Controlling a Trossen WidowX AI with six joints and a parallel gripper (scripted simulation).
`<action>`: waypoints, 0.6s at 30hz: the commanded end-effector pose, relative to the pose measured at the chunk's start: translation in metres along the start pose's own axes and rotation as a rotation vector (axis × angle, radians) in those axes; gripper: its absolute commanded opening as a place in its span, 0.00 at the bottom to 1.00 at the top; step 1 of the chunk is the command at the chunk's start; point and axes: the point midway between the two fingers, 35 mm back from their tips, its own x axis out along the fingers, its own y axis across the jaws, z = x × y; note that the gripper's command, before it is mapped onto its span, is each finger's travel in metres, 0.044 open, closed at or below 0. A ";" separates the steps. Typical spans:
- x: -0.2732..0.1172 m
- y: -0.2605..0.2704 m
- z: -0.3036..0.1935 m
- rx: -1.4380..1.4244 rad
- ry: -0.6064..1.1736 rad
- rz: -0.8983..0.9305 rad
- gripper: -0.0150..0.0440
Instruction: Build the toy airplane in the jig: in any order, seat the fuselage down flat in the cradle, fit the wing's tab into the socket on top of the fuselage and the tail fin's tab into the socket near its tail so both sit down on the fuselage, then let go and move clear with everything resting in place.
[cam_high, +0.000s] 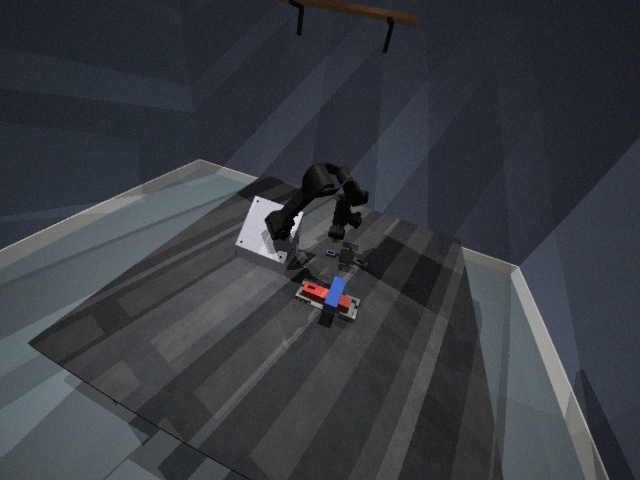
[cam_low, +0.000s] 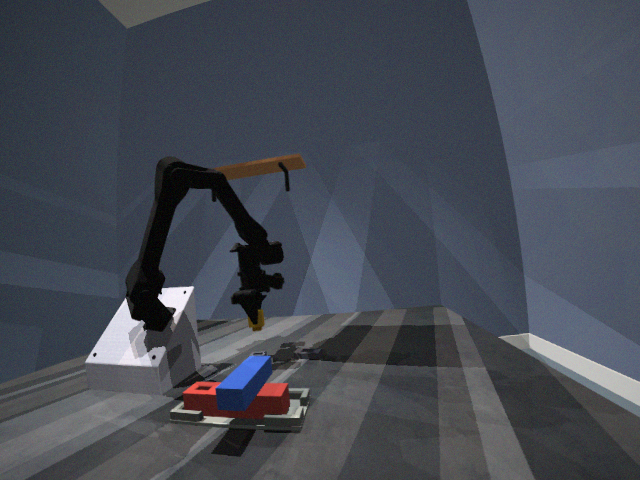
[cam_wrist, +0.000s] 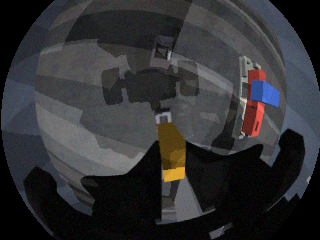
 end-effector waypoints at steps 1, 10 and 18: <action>-0.013 0.000 0.000 0.005 0.005 0.004 0.25; -0.040 -0.003 -0.006 0.002 0.020 -0.009 0.25; -0.057 -0.007 -0.011 0.000 0.029 -0.019 0.25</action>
